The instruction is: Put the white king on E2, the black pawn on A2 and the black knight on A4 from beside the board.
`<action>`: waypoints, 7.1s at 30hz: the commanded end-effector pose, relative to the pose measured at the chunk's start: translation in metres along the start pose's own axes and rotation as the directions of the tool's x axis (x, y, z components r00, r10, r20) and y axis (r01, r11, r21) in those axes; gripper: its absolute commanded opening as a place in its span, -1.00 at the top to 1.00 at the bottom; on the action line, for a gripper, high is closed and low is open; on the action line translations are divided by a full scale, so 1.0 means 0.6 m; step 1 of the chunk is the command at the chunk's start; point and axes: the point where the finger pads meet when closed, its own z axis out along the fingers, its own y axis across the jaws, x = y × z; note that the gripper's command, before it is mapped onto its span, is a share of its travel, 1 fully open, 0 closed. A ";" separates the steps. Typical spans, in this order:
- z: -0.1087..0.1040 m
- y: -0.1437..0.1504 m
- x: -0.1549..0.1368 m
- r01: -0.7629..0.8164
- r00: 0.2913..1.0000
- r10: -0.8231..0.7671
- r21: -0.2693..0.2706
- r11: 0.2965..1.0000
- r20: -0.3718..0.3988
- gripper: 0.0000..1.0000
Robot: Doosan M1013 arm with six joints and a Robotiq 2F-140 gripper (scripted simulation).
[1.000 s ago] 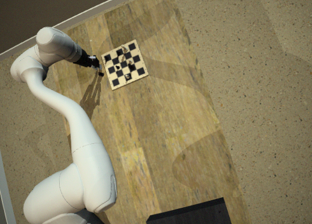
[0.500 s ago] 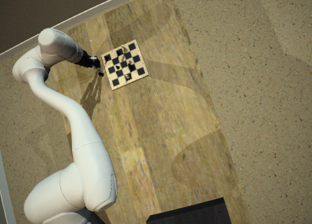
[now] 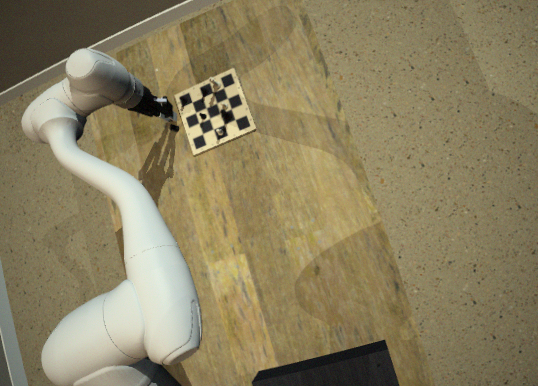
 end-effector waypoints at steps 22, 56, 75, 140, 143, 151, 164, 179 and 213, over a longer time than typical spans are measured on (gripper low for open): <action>-0.001 0.000 0.000 0.000 1.000 0.000 0.000 1.000 0.000 1.00; -0.019 0.000 0.000 0.000 1.000 0.000 0.000 1.000 0.000 1.00; -0.167 0.000 0.000 0.000 1.000 0.000 0.000 1.000 0.000 1.00; -0.050 0.339 -0.092 0.305 0.952 -0.305 0.000 0.952 0.000 1.00; -0.038 0.339 -0.092 0.305 0.952 -0.305 0.000 0.952 0.000 1.00; -0.019 0.340 -0.091 0.305 0.952 -0.305 0.000 0.952 0.000 1.00; -0.018 0.340 -0.091 0.305 0.952 -0.305 0.000 0.952 0.000 1.00; -0.018 0.340 -0.091 0.305 0.952 -0.305 0.000 0.952 0.000 1.00; -0.012 0.340 -0.091 0.305 0.952 -0.305 0.000 0.952 0.000 1.00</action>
